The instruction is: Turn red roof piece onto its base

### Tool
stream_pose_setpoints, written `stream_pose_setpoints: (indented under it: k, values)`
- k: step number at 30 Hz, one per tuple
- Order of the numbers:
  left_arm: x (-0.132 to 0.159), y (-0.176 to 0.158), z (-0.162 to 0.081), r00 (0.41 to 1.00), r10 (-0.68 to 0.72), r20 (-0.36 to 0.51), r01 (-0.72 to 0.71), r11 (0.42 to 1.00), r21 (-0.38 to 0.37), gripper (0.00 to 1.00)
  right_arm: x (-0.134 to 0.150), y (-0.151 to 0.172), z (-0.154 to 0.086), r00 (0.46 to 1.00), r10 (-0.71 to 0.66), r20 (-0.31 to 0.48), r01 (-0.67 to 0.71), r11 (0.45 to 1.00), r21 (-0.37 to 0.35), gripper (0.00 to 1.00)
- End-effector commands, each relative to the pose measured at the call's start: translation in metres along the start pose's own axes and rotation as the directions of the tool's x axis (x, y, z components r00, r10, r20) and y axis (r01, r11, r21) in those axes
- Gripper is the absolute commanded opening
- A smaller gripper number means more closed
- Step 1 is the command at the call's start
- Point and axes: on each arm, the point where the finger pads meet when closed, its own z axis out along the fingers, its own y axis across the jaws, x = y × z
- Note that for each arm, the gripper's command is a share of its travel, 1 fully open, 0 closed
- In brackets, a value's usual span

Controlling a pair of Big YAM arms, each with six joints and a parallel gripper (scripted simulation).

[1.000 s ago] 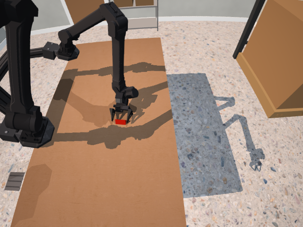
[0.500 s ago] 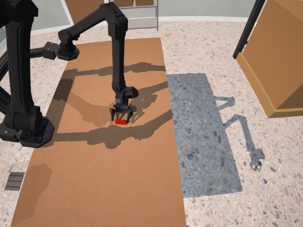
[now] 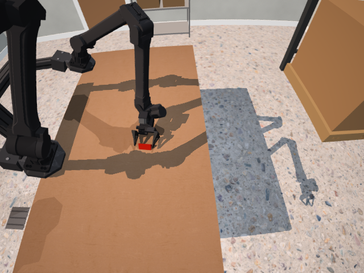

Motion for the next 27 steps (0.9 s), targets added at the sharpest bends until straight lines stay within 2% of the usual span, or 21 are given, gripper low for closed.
stream_pose_setpoints:
  k: [1,17,27]
  values:
    - [-0.004,0.009,-0.003,0.999,0.037,0.01,-0.037,0.999,-0.019,1.0,-0.047,-0.003,-0.003,0.998,-0.007,0.068,0.006,1.0,0.004,1.0]
    - [-0.004,0.01,-0.003,0.999,0.039,0.01,-0.038,0.999,-0.02,1.0,-0.047,-0.003,-0.003,0.998,-0.007,0.068,0.006,1.0,0.004,1.0]
    - [-0.013,0.011,-0.017,1.0,0.024,0.004,-0.024,1.0,-0.017,1.0,-0.047,-0.003,-0.003,0.998,-0.007,0.068,0.006,1.0,0.004,1.0]
